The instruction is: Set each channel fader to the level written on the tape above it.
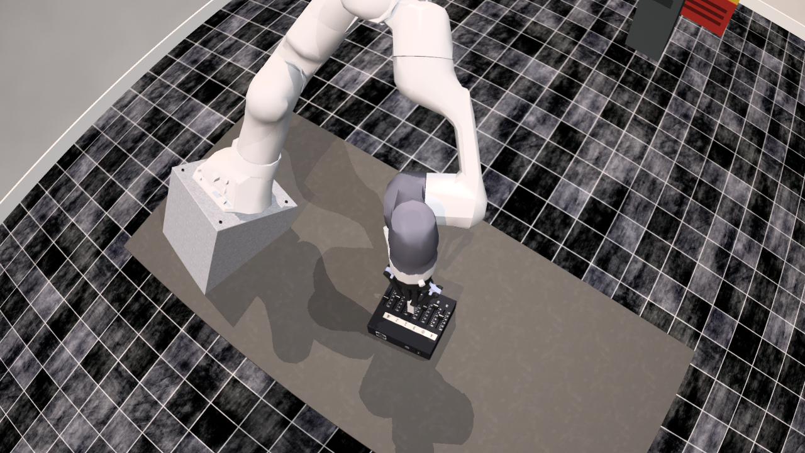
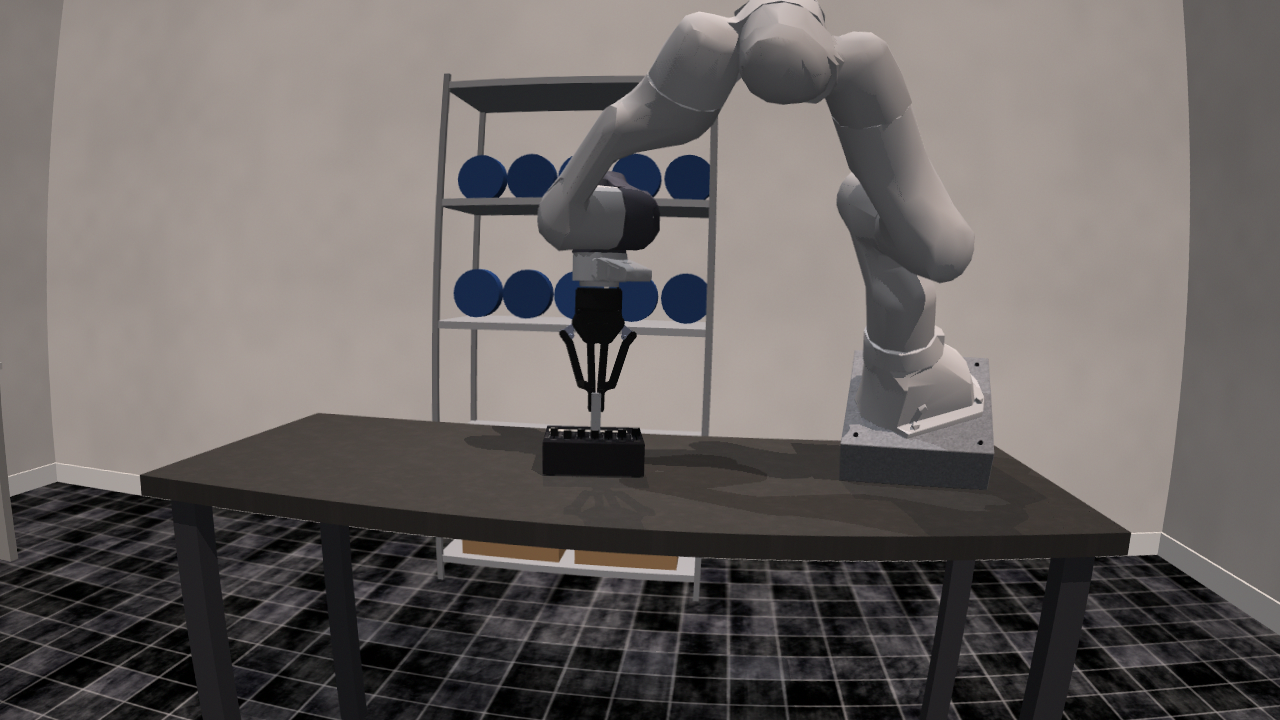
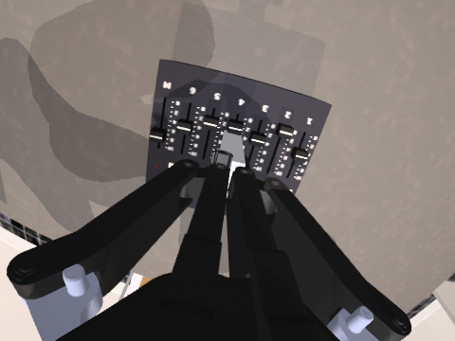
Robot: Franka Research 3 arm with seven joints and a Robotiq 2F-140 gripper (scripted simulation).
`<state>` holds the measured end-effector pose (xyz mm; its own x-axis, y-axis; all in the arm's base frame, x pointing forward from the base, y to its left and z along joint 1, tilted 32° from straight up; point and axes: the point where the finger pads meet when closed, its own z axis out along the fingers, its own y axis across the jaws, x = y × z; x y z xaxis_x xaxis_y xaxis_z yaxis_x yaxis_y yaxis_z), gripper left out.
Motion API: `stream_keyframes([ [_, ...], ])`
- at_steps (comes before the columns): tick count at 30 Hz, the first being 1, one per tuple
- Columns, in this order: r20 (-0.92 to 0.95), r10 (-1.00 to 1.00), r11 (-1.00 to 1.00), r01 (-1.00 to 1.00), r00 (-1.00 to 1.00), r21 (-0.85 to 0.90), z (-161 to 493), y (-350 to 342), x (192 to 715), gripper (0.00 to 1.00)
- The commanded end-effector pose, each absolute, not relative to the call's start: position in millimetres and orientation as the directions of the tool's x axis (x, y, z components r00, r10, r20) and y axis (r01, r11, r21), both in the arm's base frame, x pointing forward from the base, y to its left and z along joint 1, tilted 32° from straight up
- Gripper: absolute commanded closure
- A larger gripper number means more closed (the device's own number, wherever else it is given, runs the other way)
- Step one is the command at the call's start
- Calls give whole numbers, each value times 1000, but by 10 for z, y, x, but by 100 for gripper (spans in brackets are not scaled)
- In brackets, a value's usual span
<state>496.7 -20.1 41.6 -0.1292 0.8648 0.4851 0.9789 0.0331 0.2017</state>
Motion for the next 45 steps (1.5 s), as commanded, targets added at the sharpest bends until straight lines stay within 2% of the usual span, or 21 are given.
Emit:
stream_keyframes([
  [1,484,866,29,980,-124,198,427,-180,4966,100],
  [45,484,866,29,980,-124,198,412,-207,4970,100],
])
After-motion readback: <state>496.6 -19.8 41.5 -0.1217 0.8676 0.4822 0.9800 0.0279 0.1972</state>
